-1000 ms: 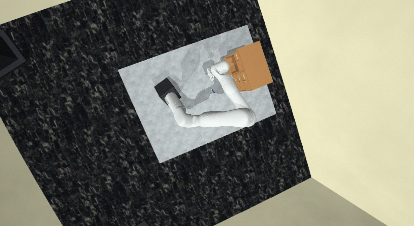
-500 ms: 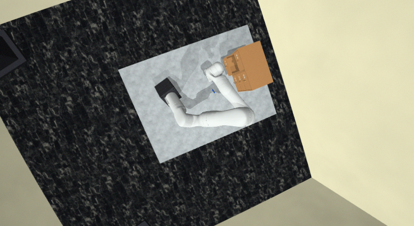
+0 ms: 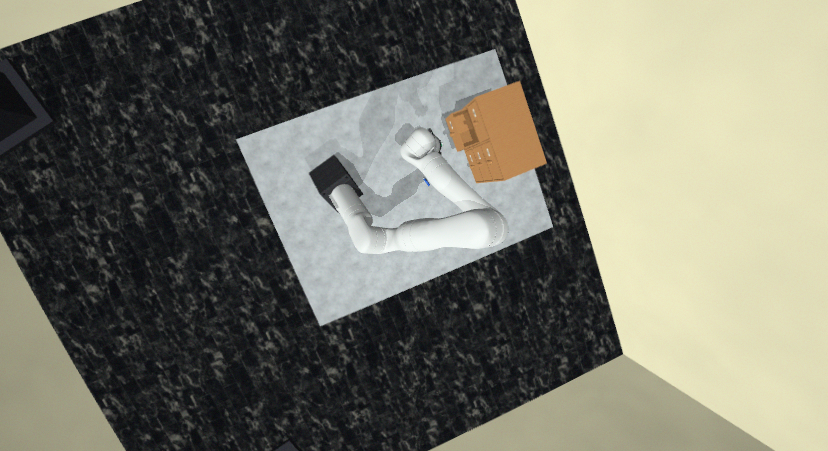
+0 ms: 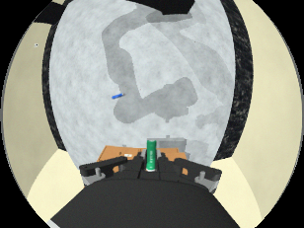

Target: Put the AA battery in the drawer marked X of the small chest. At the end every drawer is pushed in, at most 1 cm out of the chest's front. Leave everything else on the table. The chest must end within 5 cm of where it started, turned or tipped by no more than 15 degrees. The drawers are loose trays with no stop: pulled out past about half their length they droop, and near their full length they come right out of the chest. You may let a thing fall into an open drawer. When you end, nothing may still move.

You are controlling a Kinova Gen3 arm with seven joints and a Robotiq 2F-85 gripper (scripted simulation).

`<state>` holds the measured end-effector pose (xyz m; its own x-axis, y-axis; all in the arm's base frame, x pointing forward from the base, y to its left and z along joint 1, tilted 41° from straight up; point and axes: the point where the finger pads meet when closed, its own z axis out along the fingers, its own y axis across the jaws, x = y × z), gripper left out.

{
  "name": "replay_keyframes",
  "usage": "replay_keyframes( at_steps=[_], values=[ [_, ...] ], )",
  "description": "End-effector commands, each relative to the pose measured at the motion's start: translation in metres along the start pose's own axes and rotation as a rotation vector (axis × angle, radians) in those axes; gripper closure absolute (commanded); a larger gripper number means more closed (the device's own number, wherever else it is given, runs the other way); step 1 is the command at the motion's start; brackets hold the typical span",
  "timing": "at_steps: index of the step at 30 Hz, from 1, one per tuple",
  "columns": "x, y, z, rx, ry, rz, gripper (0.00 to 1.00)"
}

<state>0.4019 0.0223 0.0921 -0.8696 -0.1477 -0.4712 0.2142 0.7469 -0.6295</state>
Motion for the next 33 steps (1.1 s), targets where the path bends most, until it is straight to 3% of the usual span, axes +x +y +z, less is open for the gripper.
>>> replay_keyframes(
  at_steps=[1, 33],
  values=[
    [0.0039, 0.0015, -0.0014, 0.000, -0.022, -0.017, 0.91],
    [0.0072, 0.0012, -0.0009, -0.002, -0.291, -0.016, 0.91]
  ],
)
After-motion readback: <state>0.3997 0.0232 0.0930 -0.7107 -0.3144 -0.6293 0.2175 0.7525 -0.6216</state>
